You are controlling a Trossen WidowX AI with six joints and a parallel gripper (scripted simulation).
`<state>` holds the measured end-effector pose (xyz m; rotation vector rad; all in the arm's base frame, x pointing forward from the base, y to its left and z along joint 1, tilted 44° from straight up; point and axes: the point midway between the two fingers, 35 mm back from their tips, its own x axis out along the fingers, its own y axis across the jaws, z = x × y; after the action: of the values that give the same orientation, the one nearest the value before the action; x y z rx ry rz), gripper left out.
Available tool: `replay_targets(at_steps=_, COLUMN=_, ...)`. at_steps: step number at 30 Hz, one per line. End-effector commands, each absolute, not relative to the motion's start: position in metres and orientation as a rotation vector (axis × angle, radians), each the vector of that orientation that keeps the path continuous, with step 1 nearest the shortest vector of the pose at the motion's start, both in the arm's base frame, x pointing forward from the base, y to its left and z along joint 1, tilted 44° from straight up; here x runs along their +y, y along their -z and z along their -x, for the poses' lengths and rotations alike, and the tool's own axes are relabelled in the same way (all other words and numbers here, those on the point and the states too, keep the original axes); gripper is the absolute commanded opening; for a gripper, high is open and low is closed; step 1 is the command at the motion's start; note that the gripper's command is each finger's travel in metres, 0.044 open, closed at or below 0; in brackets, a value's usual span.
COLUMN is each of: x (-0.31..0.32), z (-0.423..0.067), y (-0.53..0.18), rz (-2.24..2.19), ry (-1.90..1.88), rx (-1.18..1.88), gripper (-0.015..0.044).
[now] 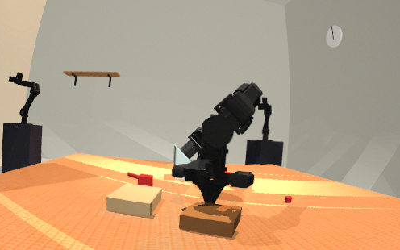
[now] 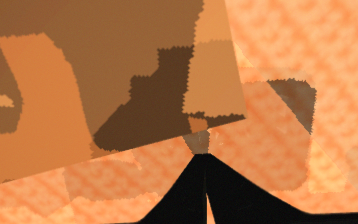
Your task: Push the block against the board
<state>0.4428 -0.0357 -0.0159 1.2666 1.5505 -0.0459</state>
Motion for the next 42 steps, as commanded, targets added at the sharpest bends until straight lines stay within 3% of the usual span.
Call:
replay_targets(at_steps=1, x=-0.033, z=-0.439, y=0.011, rz=-1.269, ry=0.051, rx=1.545, gripper=0.0000)
replay_targets(at_steps=16, x=-0.018, z=-0.423, y=0.003, rz=-1.270, ry=0.050, rx=1.546, gripper=0.0000)
replay_targets(at_steps=21, x=-0.057, z=-0.417, y=-0.033, rz=-1.268, ry=0.053, rx=1.547, gripper=0.0000)
replay_targets(at_steps=27, x=-0.059, z=-0.417, y=-0.034, rz=-1.270, ry=0.055, rx=1.547, gripper=0.0000)
replay_targets(at_steps=42, x=-0.143, z=-0.389, y=0.038, rz=-1.579, ry=0.440, rx=1.568, gripper=0.0000)
